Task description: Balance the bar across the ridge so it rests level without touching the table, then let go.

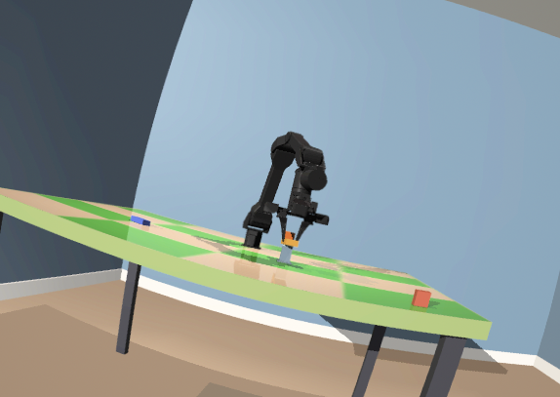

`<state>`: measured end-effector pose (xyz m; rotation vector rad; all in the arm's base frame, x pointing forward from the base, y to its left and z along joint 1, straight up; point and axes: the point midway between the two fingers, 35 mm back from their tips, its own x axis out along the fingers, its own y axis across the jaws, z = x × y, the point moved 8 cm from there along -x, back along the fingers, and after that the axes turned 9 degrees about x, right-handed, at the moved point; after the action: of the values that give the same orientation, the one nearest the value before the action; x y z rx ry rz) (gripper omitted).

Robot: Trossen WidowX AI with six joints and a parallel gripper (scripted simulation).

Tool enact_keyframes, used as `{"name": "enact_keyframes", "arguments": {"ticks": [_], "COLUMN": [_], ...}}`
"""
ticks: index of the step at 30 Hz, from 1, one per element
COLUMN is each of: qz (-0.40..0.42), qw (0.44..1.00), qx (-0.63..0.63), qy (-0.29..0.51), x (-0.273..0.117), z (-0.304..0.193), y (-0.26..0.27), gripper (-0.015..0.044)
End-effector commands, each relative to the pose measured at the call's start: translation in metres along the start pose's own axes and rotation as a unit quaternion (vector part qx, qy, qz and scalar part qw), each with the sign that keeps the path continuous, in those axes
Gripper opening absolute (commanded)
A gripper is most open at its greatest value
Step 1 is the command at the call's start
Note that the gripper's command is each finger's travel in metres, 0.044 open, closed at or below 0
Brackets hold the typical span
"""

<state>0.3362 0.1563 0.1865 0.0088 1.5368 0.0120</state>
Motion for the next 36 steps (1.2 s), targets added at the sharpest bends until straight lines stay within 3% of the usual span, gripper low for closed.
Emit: {"name": "enact_keyframes", "arguments": {"ticks": [1, 36], "qz": [0.001, 0.001], "qw": [1.0, 1.0], "qx": [0.0, 0.0], "qy": [0.0, 0.0], "x": [0.0008, 0.0038], "z": [0.0, 0.0002], "y": [0.0003, 0.0002], "gripper": [0.0, 0.0]}}
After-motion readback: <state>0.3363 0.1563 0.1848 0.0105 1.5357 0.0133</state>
